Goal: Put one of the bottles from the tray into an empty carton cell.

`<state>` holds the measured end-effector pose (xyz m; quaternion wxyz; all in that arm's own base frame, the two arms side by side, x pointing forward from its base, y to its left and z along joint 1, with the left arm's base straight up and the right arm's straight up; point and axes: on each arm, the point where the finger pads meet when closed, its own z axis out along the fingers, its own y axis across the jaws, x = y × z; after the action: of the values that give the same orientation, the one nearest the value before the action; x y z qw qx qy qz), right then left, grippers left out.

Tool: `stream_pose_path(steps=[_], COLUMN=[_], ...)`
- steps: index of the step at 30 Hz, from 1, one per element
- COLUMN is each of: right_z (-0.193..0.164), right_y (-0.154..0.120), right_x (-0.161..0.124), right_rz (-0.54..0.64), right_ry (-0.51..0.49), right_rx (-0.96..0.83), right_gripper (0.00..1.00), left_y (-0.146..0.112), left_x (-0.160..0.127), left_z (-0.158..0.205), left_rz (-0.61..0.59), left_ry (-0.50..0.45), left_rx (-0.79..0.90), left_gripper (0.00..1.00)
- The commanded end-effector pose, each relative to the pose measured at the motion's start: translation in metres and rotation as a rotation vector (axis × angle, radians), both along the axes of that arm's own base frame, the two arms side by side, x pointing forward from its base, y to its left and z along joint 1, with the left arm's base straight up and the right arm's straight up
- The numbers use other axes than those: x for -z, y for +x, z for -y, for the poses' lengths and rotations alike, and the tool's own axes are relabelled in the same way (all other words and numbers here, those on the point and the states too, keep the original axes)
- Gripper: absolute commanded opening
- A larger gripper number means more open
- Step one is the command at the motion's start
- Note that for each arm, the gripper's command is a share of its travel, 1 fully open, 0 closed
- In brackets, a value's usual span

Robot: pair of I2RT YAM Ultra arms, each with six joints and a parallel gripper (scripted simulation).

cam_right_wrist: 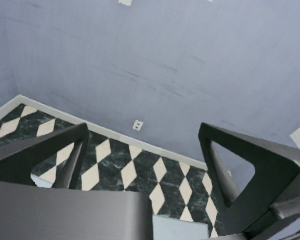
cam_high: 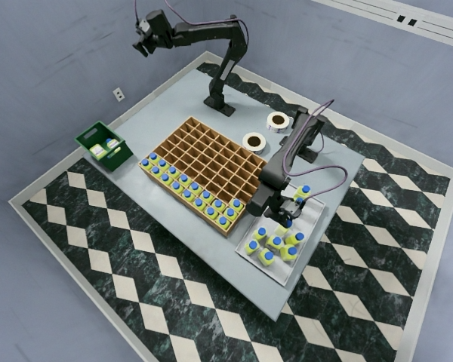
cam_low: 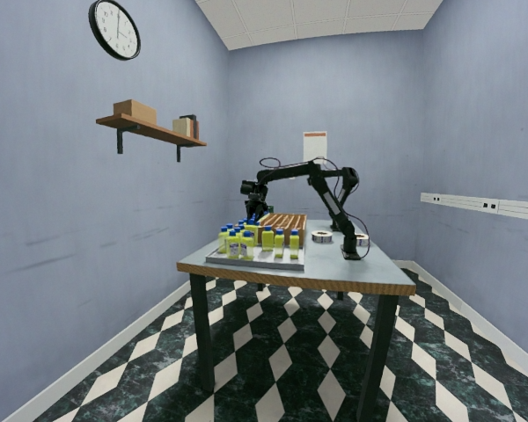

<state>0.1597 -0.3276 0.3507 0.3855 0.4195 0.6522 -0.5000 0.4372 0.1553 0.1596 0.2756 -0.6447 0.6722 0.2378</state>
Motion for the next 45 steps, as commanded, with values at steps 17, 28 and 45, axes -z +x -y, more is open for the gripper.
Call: stream_pose_path(steps=[17, 28, 45], right_z=[-0.002, -0.002, -0.002], right_y=[-0.002, -0.002, -0.002], right_x=[-0.008, -0.008, -0.008], right_rz=[0.016, 0.016, 0.016], right_ry=[-0.014, -0.014, -0.014], right_rx=[0.003, 0.003, 0.003], right_gripper=[1.00, 1.00, 1.00], left_y=[-0.076, -0.052, -0.063], left_x=[-0.134, -0.135, -0.103], left_z=[-0.002, 0.090, 0.276], left_rz=[0.270, 0.273, 0.143], left_ry=[0.060, 0.025, 0.016], left_rx=[-0.016, 0.341, 1.015], left_gripper=[0.30, 0.30, 0.30])
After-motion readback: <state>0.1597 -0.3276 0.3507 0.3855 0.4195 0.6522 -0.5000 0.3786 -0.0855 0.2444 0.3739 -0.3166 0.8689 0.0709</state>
